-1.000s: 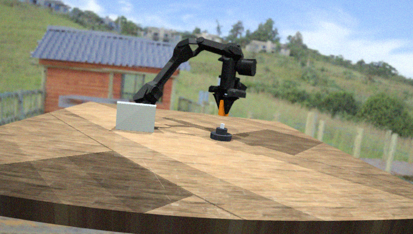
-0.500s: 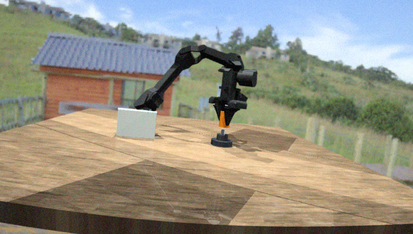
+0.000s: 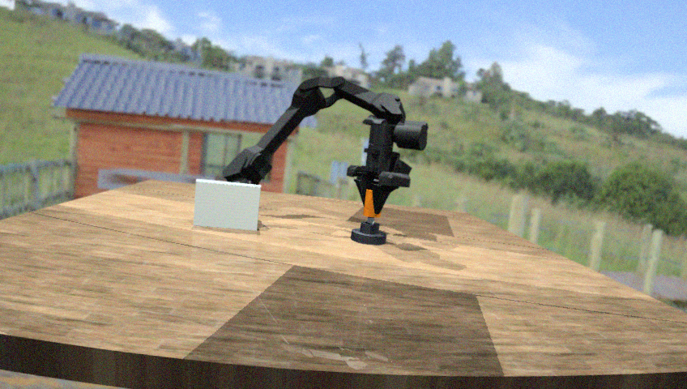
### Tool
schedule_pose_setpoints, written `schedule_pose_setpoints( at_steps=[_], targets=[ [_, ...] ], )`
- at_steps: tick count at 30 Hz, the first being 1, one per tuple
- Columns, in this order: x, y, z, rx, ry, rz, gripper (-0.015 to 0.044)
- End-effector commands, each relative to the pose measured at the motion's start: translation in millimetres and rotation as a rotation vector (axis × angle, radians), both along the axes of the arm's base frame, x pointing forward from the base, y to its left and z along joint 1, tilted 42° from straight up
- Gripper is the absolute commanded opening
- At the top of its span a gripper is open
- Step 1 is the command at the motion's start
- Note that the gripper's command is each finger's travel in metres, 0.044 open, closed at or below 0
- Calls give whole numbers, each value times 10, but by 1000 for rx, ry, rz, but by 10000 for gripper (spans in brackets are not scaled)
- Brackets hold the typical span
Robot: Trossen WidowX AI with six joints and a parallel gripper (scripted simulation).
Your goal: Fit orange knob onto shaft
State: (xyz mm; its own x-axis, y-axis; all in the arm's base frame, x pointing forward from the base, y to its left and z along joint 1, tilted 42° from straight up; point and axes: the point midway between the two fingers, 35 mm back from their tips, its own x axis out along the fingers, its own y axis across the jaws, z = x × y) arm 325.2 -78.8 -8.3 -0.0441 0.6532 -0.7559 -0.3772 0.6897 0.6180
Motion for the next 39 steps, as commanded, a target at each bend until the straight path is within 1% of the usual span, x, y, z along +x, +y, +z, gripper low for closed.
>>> schedule_pose_setpoints(
  at_steps=[1, 27, 29, 34, 39],
  targets=[
    [10, 13, -5, 3, -2, -4, 0],
    [-33, -11, 44, 3, -2, -4, 0],
    [-33, -12, 45, 4, -19, 16, 0],
    [-27, -22, 47, 11, -132, 146, 0],
    [-7, -25, 26, 11, -139, 154, 0]
  ],
)
